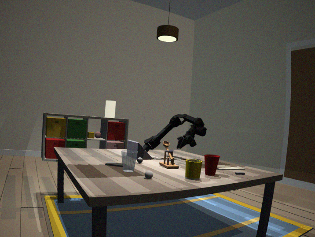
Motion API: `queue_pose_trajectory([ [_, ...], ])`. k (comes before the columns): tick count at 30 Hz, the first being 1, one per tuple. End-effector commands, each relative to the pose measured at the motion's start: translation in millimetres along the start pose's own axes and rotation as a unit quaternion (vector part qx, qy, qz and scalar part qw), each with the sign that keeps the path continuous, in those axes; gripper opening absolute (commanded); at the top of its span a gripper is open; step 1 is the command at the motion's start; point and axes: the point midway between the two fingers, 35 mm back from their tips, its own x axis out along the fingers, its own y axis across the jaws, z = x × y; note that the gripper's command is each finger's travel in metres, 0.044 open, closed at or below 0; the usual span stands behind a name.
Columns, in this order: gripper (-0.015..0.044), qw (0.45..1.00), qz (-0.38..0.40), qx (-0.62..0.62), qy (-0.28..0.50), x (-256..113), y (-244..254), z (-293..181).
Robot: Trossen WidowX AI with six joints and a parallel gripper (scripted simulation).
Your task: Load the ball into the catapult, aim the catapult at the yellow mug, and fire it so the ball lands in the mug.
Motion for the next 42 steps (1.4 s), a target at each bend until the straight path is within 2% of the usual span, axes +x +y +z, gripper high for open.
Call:
queue_pose_trajectory([
  [1,0.0315,0.998,-0.013,0.061,-0.025,2,-19,-2],
  [6,0.044,0.989,-0.029,0.133,-0.053,5,-43,-8],
  [21,0.044,0.925,-0.052,0.337,-0.171,10,-116,-21],
  [42,0.044,0.752,-0.039,0.556,-0.353,9,-210,-77],
])
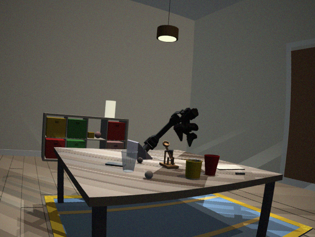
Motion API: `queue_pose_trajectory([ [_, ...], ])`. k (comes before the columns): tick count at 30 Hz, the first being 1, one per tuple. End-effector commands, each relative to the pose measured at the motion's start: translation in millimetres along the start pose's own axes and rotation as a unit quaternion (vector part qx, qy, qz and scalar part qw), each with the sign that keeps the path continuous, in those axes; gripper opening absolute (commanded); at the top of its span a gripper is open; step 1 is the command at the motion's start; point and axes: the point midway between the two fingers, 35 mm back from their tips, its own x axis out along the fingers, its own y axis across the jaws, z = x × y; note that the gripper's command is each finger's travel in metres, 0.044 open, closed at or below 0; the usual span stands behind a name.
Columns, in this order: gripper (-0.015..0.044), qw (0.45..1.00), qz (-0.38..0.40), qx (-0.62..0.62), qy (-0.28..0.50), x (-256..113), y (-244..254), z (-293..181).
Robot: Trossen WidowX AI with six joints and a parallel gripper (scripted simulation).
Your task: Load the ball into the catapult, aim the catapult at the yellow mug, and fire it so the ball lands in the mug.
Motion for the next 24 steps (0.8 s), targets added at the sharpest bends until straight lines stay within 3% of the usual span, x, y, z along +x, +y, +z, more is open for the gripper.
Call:
queue_pose_trajectory([
  [1,0.044,0.998,0.01,0.051,-0.038,-3,-23,12],
  [17,0.044,0.95,0.088,0.253,-0.158,-19,-102,42],
  [24,0.044,0.943,0.098,0.271,-0.167,-16,-113,53],
])
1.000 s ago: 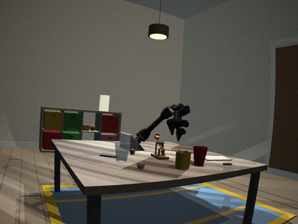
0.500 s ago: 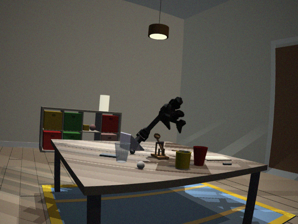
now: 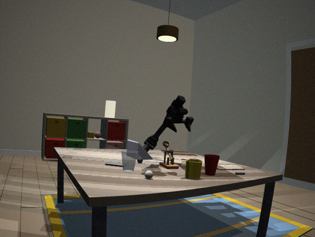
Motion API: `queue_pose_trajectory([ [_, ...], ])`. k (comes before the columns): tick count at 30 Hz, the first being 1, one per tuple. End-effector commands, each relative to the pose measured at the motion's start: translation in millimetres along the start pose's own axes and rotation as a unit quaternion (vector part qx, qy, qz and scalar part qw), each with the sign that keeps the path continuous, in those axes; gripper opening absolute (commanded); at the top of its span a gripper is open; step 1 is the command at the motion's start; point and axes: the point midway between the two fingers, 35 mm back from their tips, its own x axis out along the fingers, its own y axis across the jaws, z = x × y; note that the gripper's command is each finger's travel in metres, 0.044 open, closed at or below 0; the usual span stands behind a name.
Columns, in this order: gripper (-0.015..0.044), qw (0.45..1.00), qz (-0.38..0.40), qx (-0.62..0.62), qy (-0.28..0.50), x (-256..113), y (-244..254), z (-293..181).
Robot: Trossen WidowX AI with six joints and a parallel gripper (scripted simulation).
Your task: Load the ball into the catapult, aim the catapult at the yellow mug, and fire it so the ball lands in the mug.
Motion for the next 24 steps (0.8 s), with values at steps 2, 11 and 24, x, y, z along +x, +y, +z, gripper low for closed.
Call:
queue_pose_trajectory([
  [2,0.044,1.0,0.007,0.006,-0.004,1.0,1.7,4.6],
  [11,0.044,1.0,0.007,0.006,-0.004,1.0,1.7,4.6],
  [24,0.044,1.0,0.01,0.002,-0.001,0.4,6.1,1.2],
])
